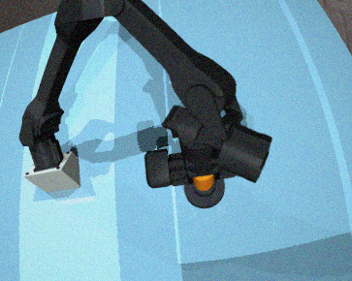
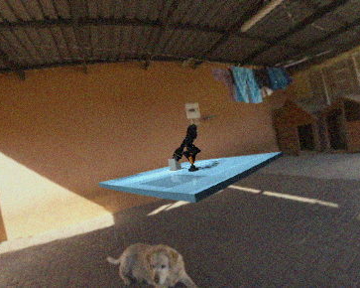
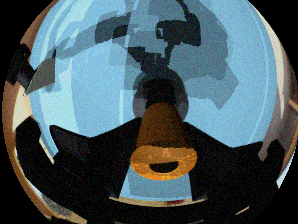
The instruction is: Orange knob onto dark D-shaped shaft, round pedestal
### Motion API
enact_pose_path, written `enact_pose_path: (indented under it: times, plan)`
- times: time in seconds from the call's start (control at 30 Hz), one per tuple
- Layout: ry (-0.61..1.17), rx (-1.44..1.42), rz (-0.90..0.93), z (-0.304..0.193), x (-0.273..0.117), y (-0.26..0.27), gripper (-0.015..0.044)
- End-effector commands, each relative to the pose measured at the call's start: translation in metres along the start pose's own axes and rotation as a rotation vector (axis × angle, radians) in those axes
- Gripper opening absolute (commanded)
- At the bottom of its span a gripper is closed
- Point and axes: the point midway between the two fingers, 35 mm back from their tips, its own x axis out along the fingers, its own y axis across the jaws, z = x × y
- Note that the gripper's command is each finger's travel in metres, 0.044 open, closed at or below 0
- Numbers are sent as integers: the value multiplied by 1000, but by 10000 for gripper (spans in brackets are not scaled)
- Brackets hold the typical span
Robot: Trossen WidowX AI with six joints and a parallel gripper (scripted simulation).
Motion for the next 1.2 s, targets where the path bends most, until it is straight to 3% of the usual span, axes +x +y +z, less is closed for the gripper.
enact_pose_path:
  times: [0.0,0.33,1.17]
  plan:
    - [-4,1,2,1,-2,2,0]
    - [-4,-208,1,1,-3,1,0]
    - [-4,-208,1,-1,0,-3,0]
